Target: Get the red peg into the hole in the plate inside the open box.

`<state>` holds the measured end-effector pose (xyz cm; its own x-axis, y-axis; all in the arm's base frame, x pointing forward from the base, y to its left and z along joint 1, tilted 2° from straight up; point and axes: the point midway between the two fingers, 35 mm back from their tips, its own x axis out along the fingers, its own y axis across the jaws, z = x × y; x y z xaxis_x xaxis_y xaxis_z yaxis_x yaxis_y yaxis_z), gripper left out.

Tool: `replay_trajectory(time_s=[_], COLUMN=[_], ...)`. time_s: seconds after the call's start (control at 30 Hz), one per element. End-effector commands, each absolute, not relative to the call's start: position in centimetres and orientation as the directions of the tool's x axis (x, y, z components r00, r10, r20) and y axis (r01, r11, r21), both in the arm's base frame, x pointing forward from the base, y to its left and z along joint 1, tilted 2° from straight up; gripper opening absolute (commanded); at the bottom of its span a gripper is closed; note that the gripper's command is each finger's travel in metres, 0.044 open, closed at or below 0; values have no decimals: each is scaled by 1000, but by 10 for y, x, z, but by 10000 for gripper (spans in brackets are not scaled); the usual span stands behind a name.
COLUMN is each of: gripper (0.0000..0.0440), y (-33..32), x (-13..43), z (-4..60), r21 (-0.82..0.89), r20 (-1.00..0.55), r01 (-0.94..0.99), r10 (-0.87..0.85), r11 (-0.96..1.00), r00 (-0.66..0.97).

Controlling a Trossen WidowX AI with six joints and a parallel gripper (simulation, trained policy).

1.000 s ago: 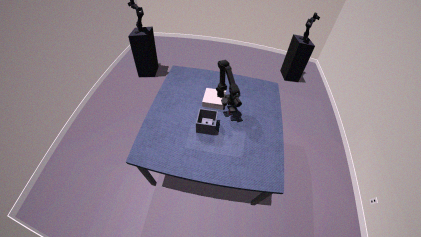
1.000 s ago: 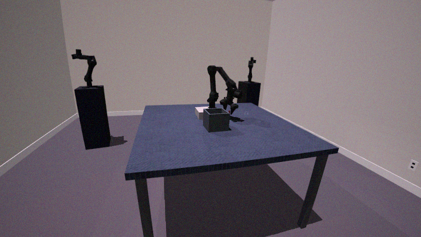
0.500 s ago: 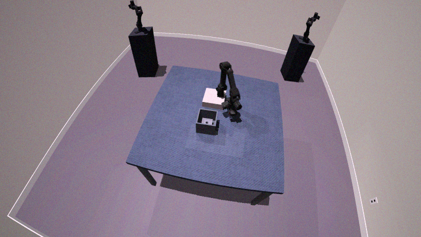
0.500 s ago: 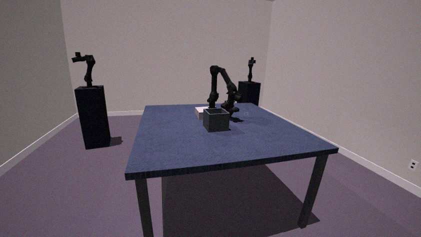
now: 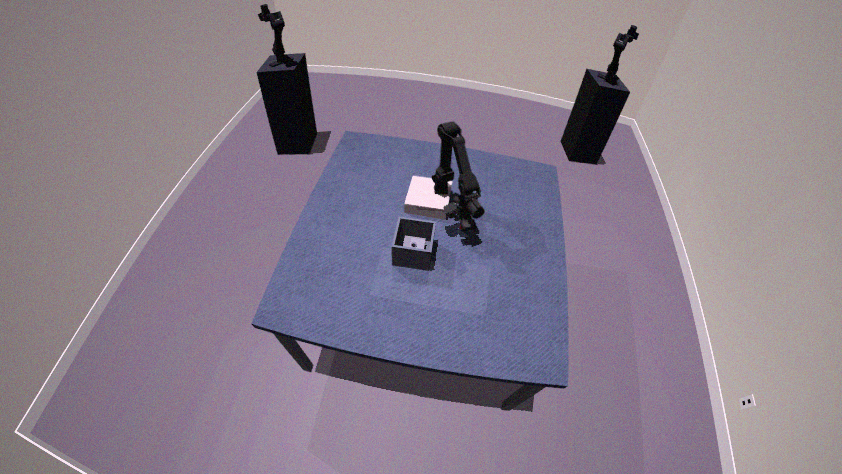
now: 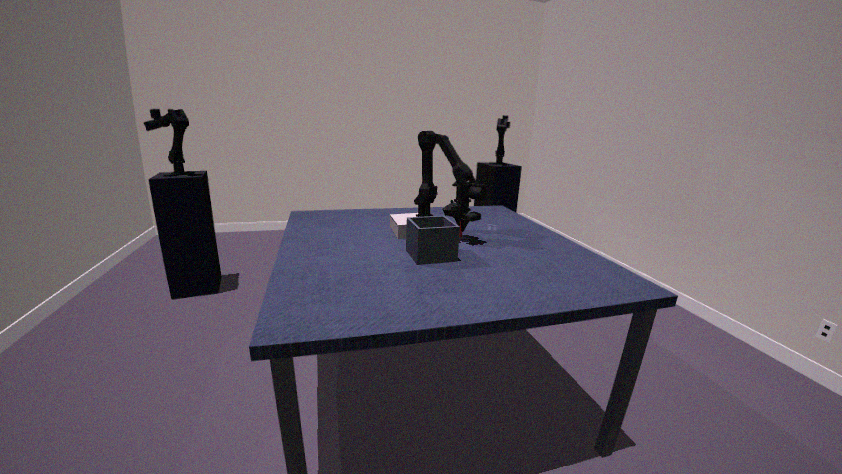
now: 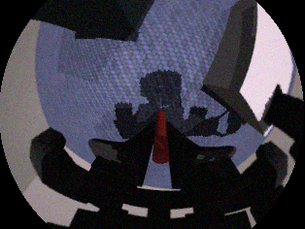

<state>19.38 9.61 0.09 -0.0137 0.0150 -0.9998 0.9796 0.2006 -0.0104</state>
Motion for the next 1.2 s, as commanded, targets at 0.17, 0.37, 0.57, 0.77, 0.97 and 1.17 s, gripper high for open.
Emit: replay_trajectory(time_s=[0.17, 0.37, 0.57, 0.77, 0.97, 1.17], gripper=[0, 0, 0, 0, 0, 0], y=[101, 102, 99, 89, 74, 55], x=[208, 220, 232, 243, 251, 258], z=[27, 49, 75, 99, 122, 139], r21=[72, 134, 192, 239, 266, 276], r20=[-996, -988, -979, -970, -964, -961], r01=[981, 975, 964, 950, 941, 938], r10=[67, 95, 107, 97, 75, 42], r11=[178, 177, 186, 200, 210, 209], r00=[61, 119, 175, 224, 255, 273])
